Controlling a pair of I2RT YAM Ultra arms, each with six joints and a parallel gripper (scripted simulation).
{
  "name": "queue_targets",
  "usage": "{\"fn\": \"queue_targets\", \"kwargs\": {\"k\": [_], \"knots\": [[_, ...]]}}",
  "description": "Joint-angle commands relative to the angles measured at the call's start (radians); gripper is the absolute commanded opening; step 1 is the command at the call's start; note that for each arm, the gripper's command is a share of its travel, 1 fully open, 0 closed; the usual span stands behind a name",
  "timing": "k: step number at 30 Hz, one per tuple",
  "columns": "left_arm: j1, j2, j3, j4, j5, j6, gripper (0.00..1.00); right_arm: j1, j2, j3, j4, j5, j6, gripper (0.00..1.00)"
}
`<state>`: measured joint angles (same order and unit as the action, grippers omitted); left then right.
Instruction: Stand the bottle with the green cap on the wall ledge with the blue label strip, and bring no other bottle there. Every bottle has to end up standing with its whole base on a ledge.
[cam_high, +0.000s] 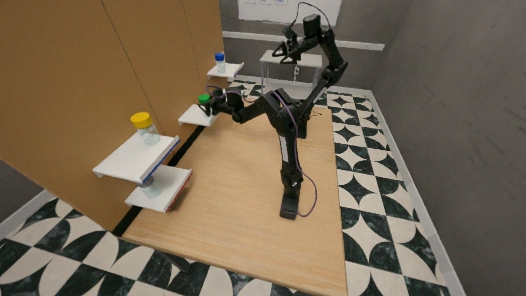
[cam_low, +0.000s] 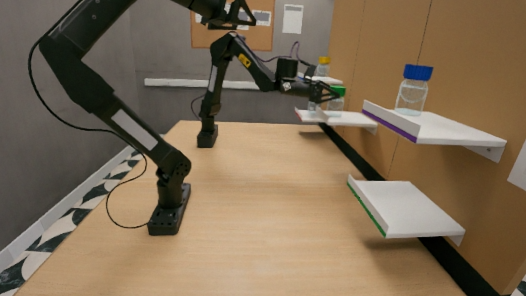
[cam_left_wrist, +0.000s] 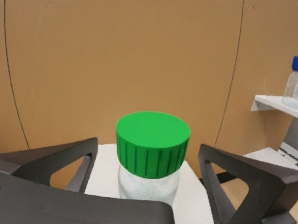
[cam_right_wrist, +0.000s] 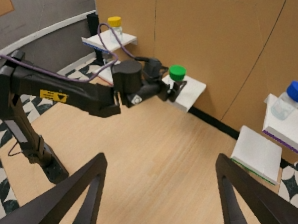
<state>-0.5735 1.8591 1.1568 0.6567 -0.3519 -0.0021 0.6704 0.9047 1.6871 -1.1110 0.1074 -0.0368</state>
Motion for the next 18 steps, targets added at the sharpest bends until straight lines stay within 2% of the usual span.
{"fn": "queue_targets", "kwargs": {"k": [1,6,11,18], "knots": [[0.007,-0.014,0.046,0.009,0.007,0.003,0.94,0.005,0.014,0.016,-0.01,0.002,0.009,0.89],[0.0,-0.052,0.001,0.142,-0.028,-0.017,0.94,0.005,0.014,0.016,-0.01,0.002,0.009,0.89],[-0.028,-0.101,-0.121,0.279,-0.037,0.034,0.94,0.005,0.014,0.016,-0.01,0.002,0.009,0.89],[-0.048,-0.063,-0.229,0.395,-0.051,0.061,0.94,0.005,0.014,0.016,-0.01,0.002,0.009,0.89]]}}
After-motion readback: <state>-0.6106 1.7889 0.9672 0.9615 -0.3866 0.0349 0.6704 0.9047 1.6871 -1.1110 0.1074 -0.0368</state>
